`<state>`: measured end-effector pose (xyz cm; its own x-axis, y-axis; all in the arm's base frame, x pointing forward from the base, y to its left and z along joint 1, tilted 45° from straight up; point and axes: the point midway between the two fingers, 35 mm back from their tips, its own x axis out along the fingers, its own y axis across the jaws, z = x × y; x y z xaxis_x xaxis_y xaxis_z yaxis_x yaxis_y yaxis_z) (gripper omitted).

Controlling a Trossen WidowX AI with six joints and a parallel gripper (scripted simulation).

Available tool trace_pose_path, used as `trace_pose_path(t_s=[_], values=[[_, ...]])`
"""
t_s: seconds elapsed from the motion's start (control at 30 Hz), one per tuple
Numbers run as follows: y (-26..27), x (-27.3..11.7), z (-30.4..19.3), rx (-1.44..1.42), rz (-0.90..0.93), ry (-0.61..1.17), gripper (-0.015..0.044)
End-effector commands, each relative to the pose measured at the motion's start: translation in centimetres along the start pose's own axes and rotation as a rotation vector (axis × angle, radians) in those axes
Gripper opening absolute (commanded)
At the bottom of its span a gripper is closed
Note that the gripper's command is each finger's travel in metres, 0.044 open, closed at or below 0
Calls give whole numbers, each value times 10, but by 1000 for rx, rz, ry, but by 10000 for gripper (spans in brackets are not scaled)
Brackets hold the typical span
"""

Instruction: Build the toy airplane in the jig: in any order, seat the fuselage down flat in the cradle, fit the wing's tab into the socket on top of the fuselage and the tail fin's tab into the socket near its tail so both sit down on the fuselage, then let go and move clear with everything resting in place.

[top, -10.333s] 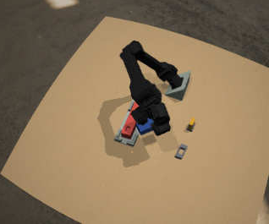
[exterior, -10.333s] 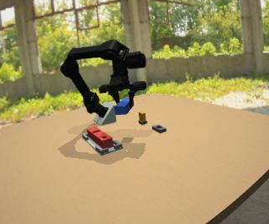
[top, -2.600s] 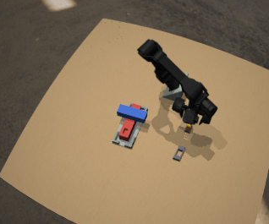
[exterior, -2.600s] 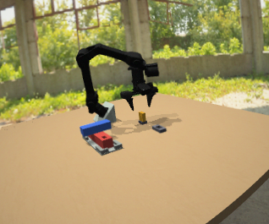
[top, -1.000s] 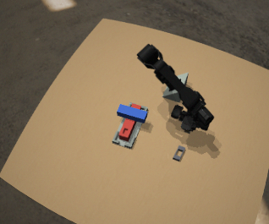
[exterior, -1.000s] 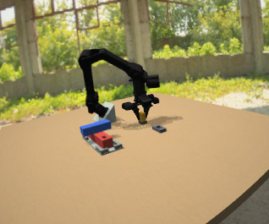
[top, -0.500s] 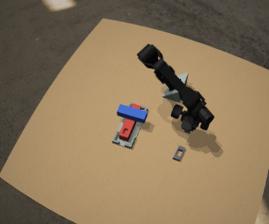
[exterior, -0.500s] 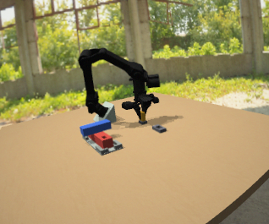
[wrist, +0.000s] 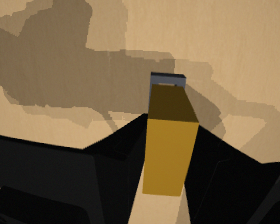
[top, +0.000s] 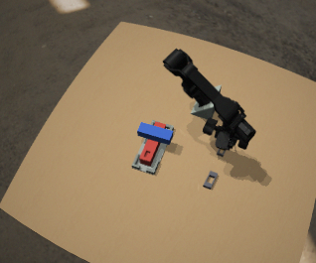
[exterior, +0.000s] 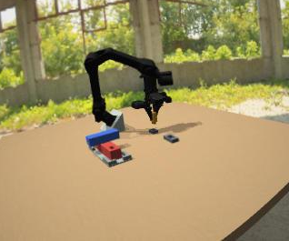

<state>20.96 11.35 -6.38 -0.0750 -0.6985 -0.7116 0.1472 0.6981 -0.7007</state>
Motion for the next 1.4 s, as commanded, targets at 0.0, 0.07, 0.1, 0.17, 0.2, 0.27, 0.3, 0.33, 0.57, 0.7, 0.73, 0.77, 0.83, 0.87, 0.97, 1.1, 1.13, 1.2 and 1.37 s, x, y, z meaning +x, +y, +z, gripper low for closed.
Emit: trace_pose_path(t_s=[0.0,0.07,0.1,0.17,0.2,0.27,0.3,0.33,0.57,0.7,0.73,0.77,0.83,0.87,0.97,1.1,1.13,1.2,1.37], values=[[1,-17,1,6,14,-2,0],[1,-23,1,5,14,-2,0],[1,-26,1,5,14,-3,0],[1,-33,1,5,14,-3,0],[1,-36,1,5,15,-3,0],[1,-42,0,4,15,-3,0],[0,-45,0,4,15,-3,0],[0,-49,0,4,15,-4,0],[-3,-71,-3,2,15,-5,0],[-5,-84,-4,1,15,-5,0],[-5,-87,-5,1,15,-5,0],[-6,-88,-5,1,15,-5,0],[-6,-89,-5,1,15,-5,0],[-6,-89,-5,1,15,-5,0],[-7,-89,-4,0,16,-4,0],[-11,-89,3,-2,24,0,0],[-13,-89,5,-2,26,1,0],[-16,-89,9,-3,30,3,0],[-24,-88,21,-13,40,3,0]])
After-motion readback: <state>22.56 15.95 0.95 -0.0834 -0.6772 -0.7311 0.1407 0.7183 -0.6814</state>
